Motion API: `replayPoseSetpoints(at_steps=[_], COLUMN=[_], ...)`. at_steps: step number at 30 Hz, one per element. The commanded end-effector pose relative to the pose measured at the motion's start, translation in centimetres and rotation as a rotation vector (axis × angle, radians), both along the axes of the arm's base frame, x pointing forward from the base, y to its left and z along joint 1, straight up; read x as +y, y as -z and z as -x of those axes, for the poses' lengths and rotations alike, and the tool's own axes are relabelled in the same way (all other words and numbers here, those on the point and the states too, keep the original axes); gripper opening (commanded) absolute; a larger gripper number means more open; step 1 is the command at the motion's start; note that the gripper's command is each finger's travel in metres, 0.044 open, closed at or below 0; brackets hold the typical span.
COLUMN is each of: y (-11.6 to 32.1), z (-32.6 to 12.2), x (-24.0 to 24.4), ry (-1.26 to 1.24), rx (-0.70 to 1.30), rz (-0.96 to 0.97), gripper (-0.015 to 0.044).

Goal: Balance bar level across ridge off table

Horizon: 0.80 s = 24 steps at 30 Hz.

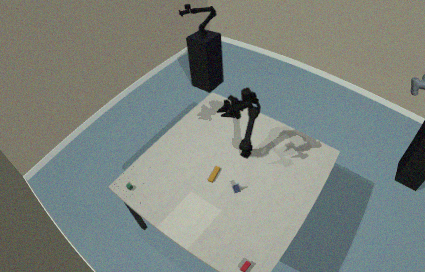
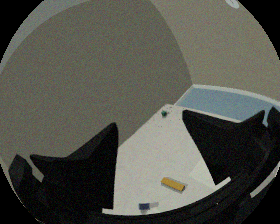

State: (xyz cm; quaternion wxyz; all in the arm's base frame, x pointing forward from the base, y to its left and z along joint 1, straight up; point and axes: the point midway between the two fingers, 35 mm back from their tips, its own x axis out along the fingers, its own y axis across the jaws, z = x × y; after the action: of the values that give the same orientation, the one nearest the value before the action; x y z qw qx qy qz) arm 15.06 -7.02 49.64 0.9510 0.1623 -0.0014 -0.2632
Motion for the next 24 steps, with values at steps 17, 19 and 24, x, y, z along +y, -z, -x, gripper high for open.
replayPoseSetpoints(at_steps=[17, 19, 24], y=[13.2, 14.8, 18.8], z=[-10.9, -11.5, -12.8], x=[0.6, 0.4, 0.0], ry=[-0.158, -0.185, -0.261], rx=[0.693, 0.759, 0.919], rz=[0.249, 0.256, 0.261], gripper=[0.0315, 0.0315, 0.0315])
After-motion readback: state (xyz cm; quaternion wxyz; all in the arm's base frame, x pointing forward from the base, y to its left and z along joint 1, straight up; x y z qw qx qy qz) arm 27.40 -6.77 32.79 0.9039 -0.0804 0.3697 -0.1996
